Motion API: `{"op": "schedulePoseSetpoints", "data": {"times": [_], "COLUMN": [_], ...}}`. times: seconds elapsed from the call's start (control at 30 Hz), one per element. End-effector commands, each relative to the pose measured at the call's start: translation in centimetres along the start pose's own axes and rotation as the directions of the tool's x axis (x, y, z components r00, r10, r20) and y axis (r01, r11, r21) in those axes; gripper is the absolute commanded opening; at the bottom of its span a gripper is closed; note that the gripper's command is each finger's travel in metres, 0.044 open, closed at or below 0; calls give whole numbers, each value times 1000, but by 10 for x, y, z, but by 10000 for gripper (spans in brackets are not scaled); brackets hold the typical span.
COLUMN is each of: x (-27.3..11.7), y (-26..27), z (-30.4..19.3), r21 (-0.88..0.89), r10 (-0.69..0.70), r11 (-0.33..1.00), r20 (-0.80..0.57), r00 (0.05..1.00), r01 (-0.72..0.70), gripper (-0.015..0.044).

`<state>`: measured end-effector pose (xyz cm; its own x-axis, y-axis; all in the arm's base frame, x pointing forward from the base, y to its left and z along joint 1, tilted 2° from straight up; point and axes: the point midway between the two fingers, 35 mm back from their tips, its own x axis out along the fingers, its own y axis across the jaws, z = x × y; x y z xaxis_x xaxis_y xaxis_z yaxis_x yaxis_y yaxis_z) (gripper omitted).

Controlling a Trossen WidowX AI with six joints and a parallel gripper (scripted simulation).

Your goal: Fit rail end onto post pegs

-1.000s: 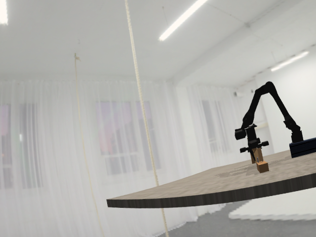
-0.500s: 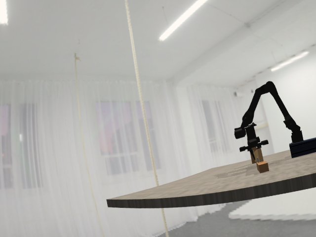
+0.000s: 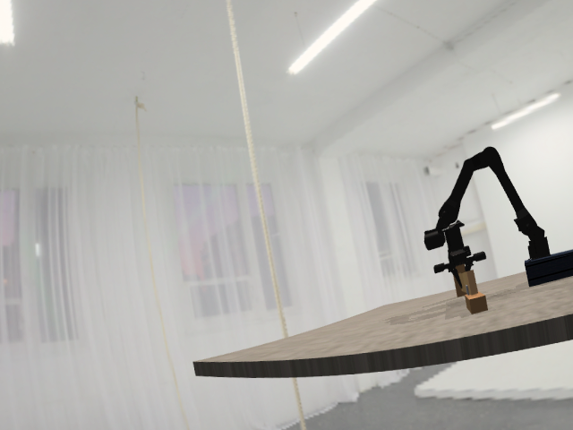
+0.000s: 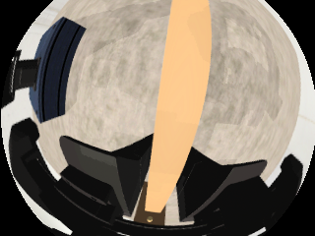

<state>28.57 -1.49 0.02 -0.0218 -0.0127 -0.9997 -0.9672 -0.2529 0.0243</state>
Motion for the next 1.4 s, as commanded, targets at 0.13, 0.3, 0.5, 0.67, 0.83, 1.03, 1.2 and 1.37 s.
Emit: {"op": "schedulePoseSetpoints", "data": {"times": [0.13,0.3,0.5,0.67,0.83,1.03,1.2,1.37], "x": [-8,-11,-14,-16,-15,-12,-11,-11], "y": [-3,-3,-3,-3,-3,-3,-2,-2], "z": [0,0,0,0,0,0,0,0], "r21": [1,1,1,1,1,1,1,1], "r10": [-16,-16,-16,-16,-16,-16,-16,-16], "r11": [1000,1000,1000,1000,1000,1000,1000,1000], "r20": [2,2,2,2,2,2,2,2], "r00": [1000,1000,1000,1000,1000,1000,1000,1000], "r01": [16,16,16,16,16,16,16,16], "gripper": [0,0,0,0,0,0,0,0]}}
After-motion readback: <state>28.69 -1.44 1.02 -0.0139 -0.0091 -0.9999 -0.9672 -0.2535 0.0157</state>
